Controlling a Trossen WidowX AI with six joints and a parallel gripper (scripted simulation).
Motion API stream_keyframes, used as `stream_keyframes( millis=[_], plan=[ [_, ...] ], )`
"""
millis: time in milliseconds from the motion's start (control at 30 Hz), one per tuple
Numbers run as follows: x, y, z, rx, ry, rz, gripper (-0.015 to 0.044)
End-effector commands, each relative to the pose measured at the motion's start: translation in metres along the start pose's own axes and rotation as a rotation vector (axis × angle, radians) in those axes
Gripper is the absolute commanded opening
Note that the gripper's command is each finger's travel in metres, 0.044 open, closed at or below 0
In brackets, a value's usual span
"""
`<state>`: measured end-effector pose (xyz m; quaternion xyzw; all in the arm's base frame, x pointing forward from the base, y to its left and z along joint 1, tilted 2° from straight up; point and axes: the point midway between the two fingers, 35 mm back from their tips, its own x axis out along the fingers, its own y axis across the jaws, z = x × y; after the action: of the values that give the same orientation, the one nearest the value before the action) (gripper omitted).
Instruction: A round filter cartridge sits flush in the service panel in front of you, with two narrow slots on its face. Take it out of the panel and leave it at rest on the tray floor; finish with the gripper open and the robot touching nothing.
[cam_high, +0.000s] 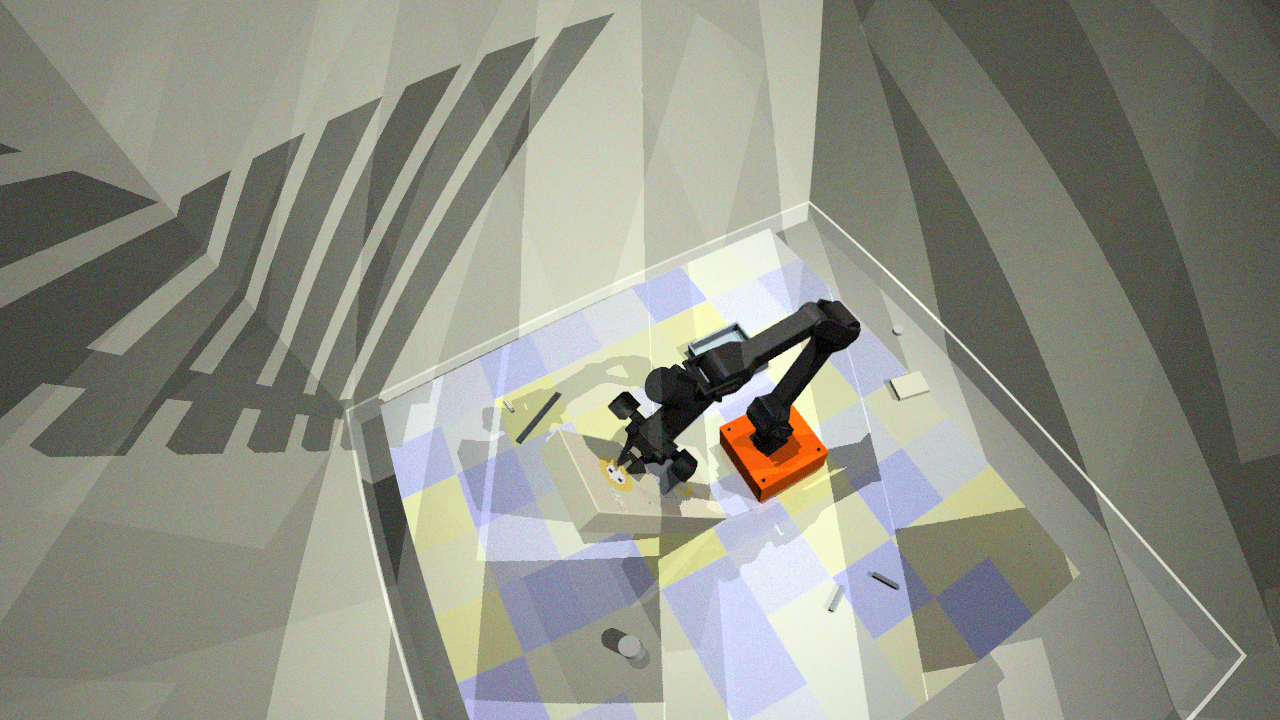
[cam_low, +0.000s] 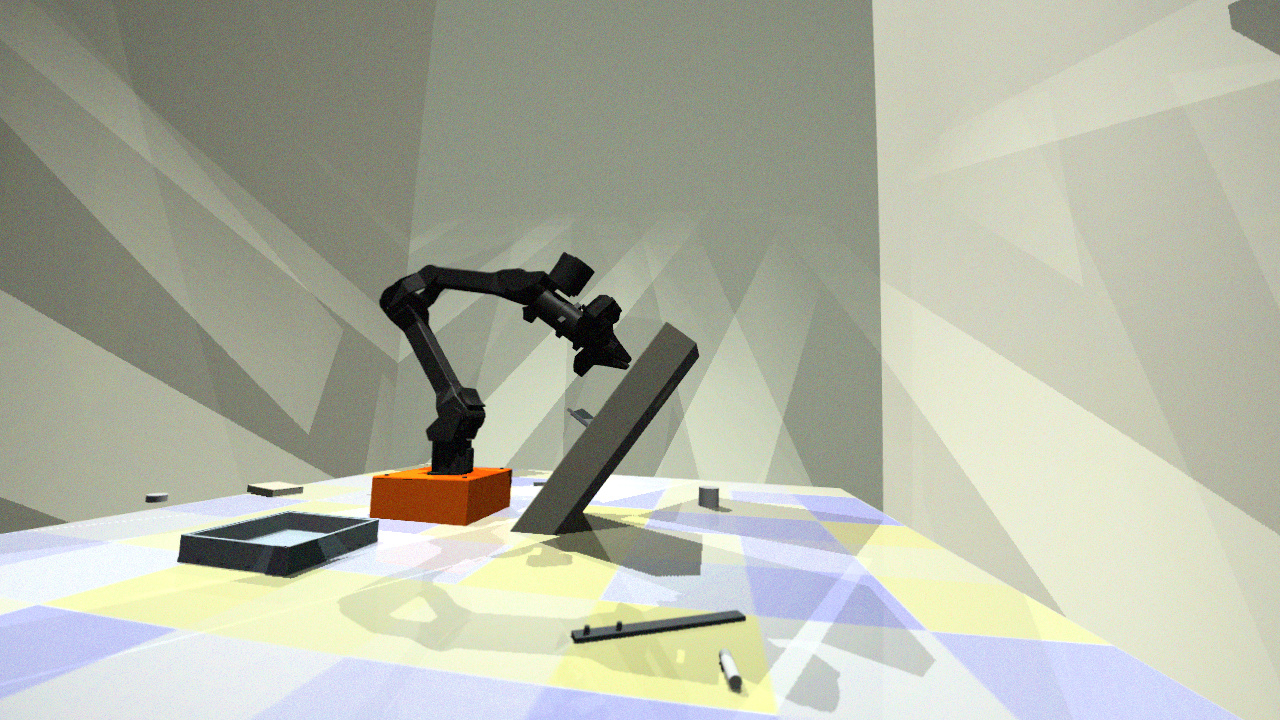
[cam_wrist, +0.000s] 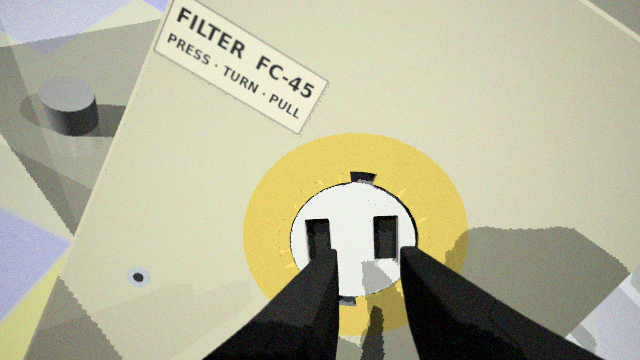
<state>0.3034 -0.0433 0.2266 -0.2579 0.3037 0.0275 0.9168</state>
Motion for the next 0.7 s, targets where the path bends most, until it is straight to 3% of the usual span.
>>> stream_keyframes(
  millis=[0, 667],
  plan=[
    [0.009, 0.003, -0.005, -0.004, 0.016, 0.007, 0.0089],
    [0.019, 0.005, -0.009, -0.004, 0.016, 0.006, 0.0089]
  ],
)
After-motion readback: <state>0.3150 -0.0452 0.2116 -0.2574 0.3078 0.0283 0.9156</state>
